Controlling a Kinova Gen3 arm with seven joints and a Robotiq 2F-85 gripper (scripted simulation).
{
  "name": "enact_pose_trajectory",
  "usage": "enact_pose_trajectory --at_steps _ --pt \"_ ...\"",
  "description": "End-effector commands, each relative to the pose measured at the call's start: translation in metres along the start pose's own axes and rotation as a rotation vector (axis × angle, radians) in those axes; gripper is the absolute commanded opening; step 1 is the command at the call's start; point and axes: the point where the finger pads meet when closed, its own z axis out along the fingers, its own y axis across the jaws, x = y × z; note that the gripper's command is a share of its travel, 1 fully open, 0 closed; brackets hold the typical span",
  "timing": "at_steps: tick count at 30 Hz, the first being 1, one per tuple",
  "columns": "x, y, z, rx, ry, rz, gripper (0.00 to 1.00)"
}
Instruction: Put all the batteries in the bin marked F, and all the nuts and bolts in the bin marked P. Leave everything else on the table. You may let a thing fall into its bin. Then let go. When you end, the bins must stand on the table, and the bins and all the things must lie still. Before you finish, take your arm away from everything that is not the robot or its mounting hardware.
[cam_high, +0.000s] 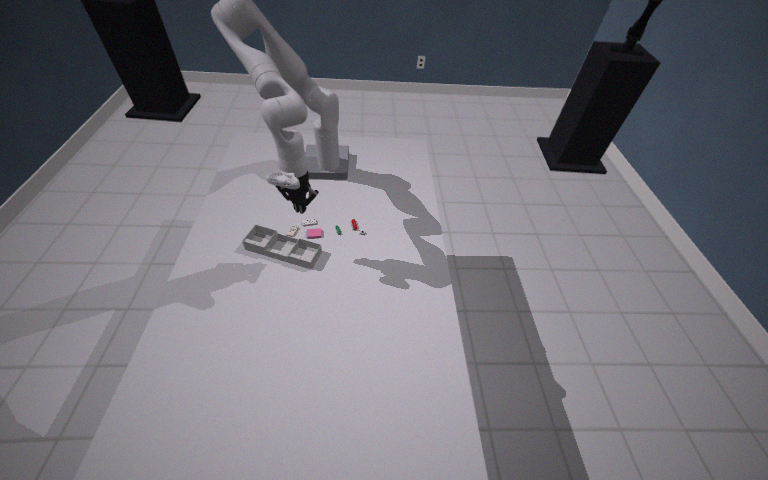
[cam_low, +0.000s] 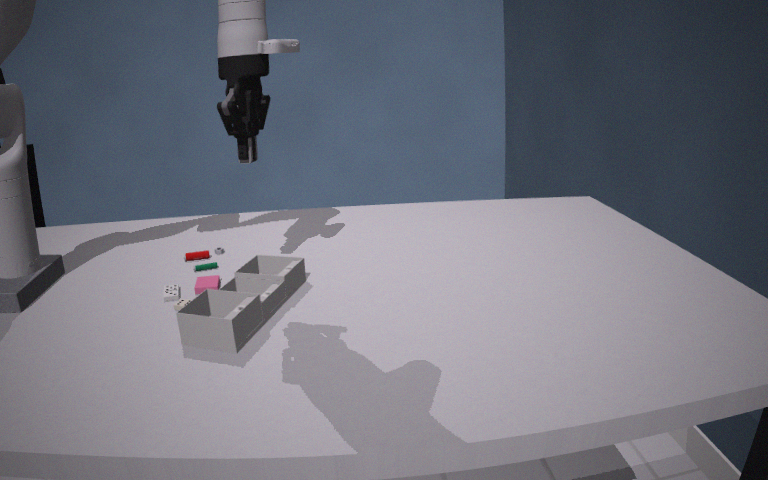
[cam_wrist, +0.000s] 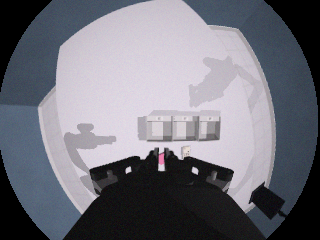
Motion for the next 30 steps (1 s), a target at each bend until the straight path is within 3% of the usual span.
enact_pose_trajectory --at_steps 1,6,8,23,25,30 --pt "-0.005 -0.005 0.003 0.0 0.003 -0.049 0.33" --pt "-0.031 -0.029 0.025 -0.001 0.003 -0.299 0.33" --pt "-0.031 -0.029 0.025 -0.001 0.003 -0.299 0.33" --pt "-0.109 -0.102 0.089 -0.001 0.002 -1.049 0.33" --pt "-0.109 -0.102 0.089 -0.001 0.002 -1.049 0.33" --pt "-0.135 -0.127 0.11 -0.001 0.002 -1.299 0.33"
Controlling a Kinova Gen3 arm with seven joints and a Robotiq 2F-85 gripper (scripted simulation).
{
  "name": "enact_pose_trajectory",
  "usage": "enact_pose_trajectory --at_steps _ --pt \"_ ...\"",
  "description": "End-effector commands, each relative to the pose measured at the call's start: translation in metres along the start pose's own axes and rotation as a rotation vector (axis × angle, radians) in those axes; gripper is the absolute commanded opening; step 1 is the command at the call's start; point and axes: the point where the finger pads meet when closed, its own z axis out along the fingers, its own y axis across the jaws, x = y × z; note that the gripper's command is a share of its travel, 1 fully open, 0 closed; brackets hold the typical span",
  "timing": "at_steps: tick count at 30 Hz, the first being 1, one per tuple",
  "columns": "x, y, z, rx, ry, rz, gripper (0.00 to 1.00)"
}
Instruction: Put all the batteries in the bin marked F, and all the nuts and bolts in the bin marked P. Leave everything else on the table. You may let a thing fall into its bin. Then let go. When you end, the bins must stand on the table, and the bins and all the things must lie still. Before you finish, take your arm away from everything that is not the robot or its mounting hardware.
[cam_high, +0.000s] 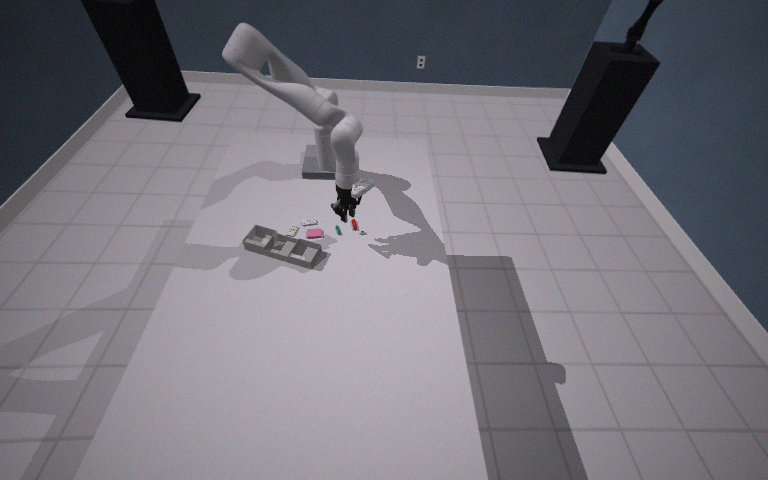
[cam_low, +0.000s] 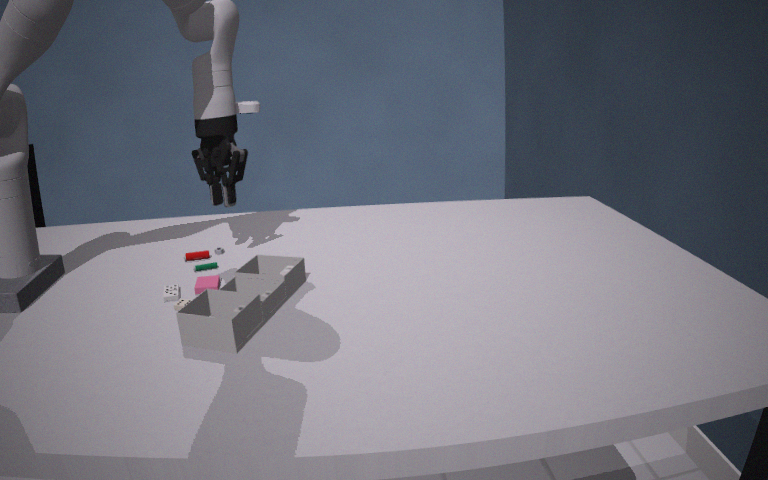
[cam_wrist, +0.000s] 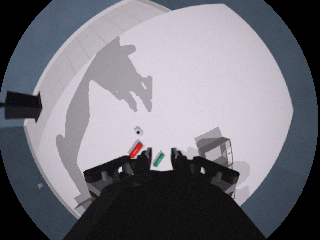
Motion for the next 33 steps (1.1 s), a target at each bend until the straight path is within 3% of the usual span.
enact_pose_trajectory --at_steps 1,5,16,33 --pt "0.011 -0.033 0.017 0.022 -0.009 -0.144 0.33" --pt "0.02 -0.055 0.03 0.023 -0.006 -0.344 0.33" --pt "0.02 -0.055 0.03 0.025 -0.001 -0.788 0.33" --pt "0.02 -0.055 0.03 0.025 -0.001 -0.788 0.33"
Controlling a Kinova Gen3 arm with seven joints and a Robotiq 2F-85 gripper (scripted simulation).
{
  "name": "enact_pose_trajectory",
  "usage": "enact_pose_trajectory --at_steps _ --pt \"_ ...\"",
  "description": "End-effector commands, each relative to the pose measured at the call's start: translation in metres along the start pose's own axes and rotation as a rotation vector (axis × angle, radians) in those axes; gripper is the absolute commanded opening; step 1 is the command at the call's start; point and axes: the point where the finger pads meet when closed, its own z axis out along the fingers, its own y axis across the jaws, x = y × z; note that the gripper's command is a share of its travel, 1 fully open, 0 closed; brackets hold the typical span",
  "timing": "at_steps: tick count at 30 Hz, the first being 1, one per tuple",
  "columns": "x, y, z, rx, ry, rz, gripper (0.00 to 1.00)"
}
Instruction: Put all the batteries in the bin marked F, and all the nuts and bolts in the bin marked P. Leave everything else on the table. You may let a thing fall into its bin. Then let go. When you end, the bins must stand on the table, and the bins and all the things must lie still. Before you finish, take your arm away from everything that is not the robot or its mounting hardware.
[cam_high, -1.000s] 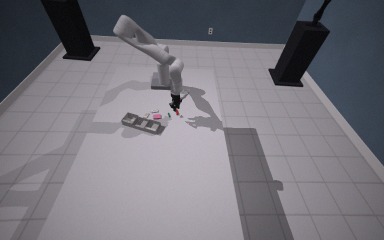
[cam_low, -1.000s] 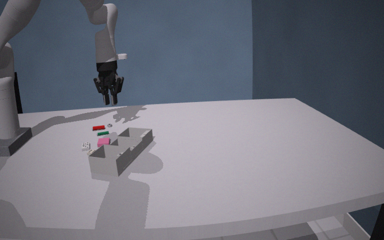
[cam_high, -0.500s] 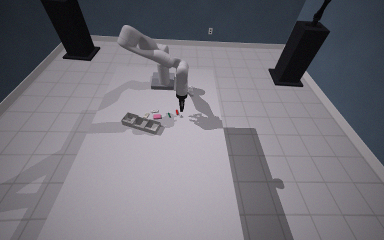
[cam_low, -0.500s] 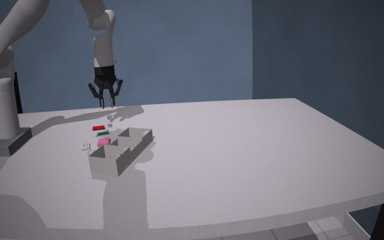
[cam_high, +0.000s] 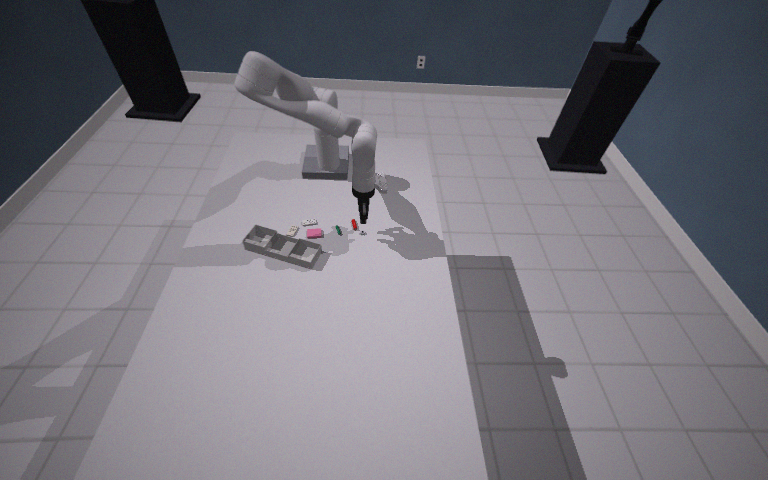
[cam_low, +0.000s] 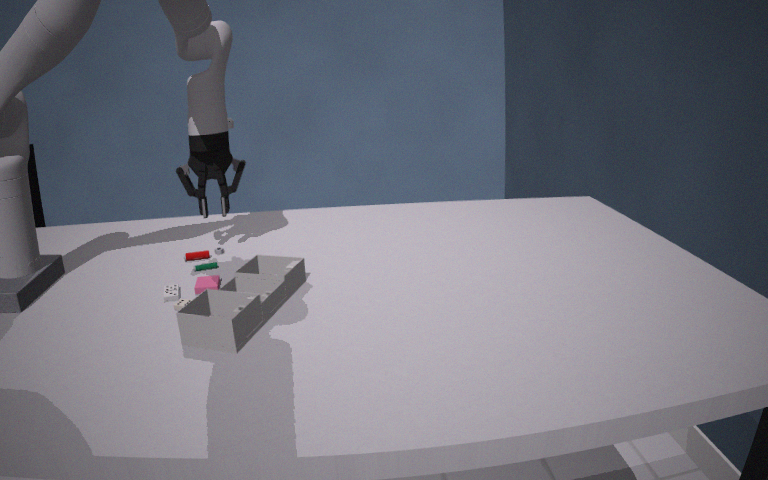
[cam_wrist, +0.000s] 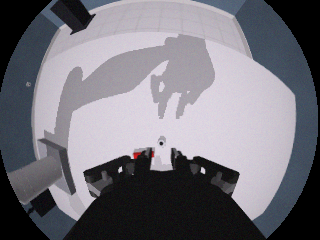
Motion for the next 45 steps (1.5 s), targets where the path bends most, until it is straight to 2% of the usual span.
enact_pose_trajectory --at_steps 1,17,28,30,33,45 --pt "0.0 0.0 0.0 -0.001 0.0 0.0 0.33" --pt "0.0 0.001 0.0 -0.001 0.0 0.0 0.33" --pt "0.002 -0.002 0.043 -0.001 0.0 0.0 0.33" --pt "0.002 -0.002 0.043 -0.001 0.0 0.0 0.33" --pt "0.002 -0.003 0.055 -0.001 0.0 0.0 0.33" --pt "0.002 -0.001 0.056 -0.001 0.0 0.0 0.33"
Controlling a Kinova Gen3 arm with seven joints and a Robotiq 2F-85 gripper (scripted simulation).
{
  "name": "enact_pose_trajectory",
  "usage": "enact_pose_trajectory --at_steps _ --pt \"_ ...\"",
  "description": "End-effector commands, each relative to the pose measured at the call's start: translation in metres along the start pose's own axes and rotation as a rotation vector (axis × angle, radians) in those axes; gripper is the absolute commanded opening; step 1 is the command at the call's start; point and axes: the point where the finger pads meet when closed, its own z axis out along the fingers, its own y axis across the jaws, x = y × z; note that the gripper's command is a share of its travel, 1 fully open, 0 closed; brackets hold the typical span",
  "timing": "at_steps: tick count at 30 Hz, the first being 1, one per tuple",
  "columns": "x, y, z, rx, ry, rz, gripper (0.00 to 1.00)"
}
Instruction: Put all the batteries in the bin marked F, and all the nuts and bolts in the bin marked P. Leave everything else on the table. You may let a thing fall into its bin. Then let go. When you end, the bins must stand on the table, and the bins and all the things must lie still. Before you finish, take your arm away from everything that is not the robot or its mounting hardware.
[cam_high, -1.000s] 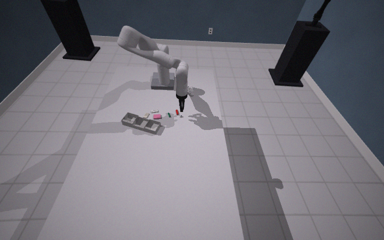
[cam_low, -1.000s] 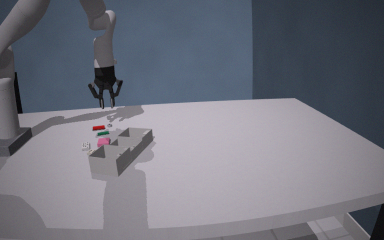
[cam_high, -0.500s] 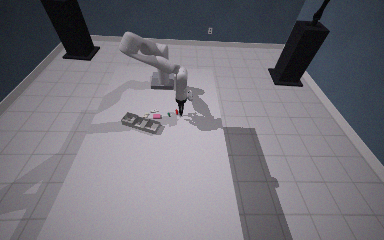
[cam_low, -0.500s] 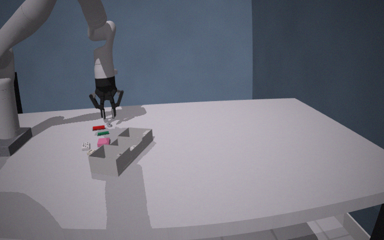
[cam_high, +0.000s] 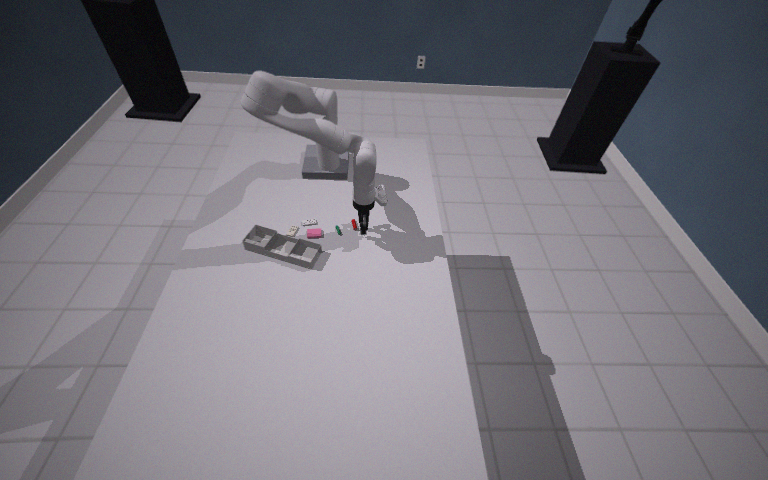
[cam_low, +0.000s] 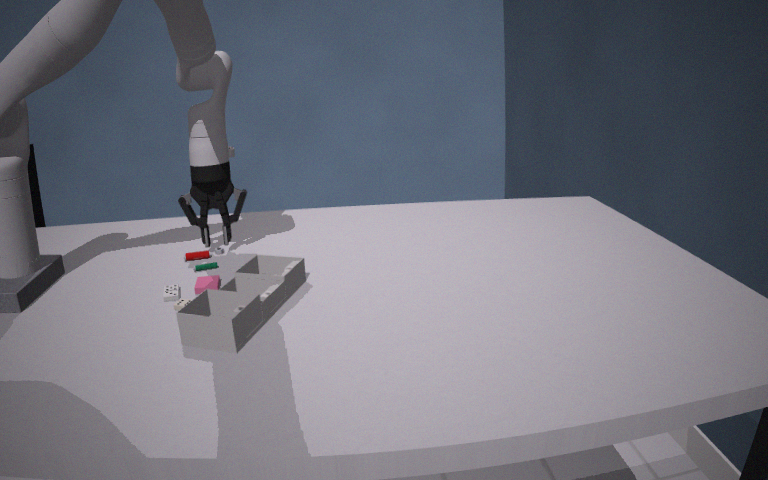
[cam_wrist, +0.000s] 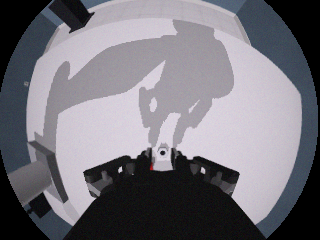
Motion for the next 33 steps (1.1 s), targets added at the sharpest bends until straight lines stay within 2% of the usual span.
enact_pose_trajectory --at_steps 1,6,15,28,29,33 --pt "0.0 0.001 0.0 -0.001 0.0 0.001 0.33" --pt "-0.001 0.002 0.0 -0.001 0.0 0.001 0.33" --pt "-0.001 0.002 0.012 -0.001 0.0 0.001 0.33" --pt "-0.001 0.002 0.012 -0.001 0.0 0.001 0.33" --pt "-0.001 0.002 0.012 -0.001 0.0 0.001 0.13" --pt "-0.001 0.002 0.012 -0.001 0.0 0.001 0.13"
